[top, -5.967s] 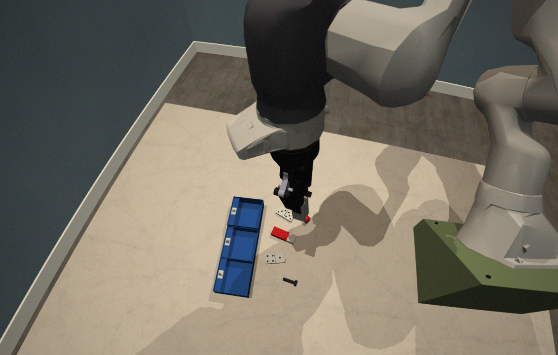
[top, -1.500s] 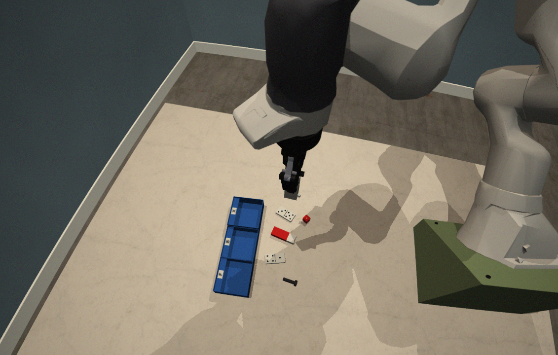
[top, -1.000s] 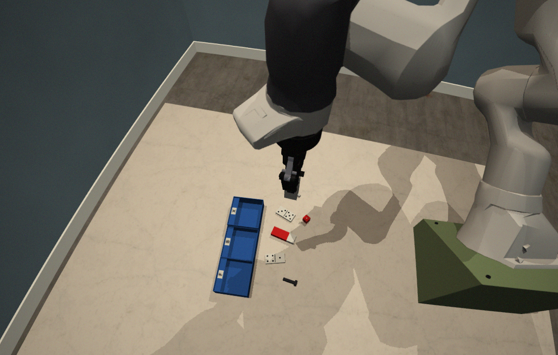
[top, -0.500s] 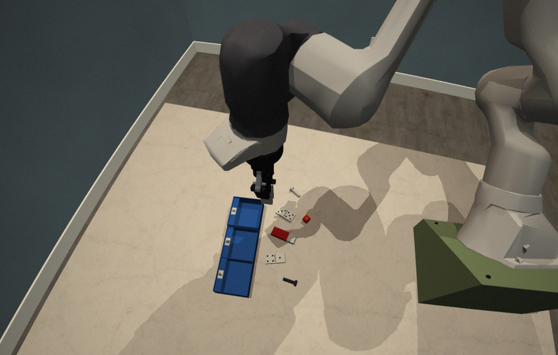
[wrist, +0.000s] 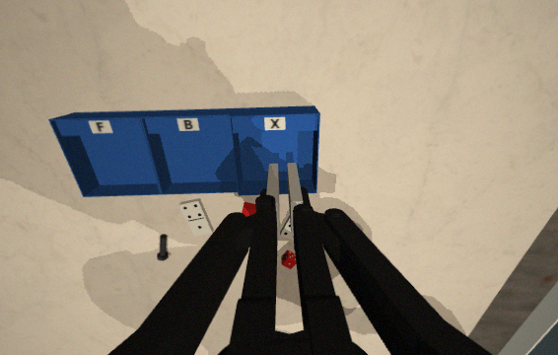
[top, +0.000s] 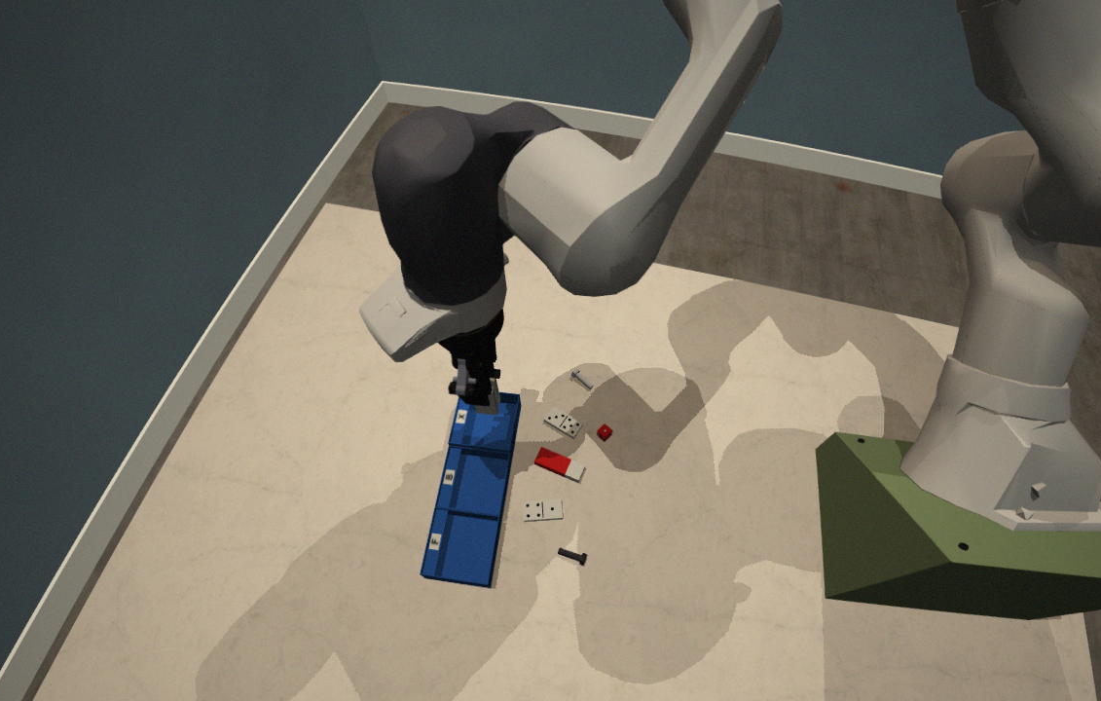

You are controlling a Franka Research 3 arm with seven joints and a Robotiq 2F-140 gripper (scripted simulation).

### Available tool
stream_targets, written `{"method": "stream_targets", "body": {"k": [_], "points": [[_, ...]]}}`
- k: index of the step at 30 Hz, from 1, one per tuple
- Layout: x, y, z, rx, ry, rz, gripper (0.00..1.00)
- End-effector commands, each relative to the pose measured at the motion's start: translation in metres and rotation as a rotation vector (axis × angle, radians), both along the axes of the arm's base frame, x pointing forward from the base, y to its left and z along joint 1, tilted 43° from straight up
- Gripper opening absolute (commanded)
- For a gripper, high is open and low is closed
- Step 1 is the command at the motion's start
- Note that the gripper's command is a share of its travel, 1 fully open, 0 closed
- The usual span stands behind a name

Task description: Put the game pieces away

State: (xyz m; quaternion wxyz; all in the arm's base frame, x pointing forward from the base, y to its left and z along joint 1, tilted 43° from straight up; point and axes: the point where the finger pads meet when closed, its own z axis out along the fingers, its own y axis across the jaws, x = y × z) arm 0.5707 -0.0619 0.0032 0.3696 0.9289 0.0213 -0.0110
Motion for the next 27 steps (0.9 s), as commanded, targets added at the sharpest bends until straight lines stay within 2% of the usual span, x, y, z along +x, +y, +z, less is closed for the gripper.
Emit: {"method": "stream_targets", "body": {"k": [1,14,27], "points": [[0.005,0.003,0.0,0.007,0.014,0.029,0.05],[0.005,-0.003,-0.006,0.007,0.014,0.029,0.05],[0.005,-0.026,-0.031,0.007,0.014,0.029,0.05]]}}
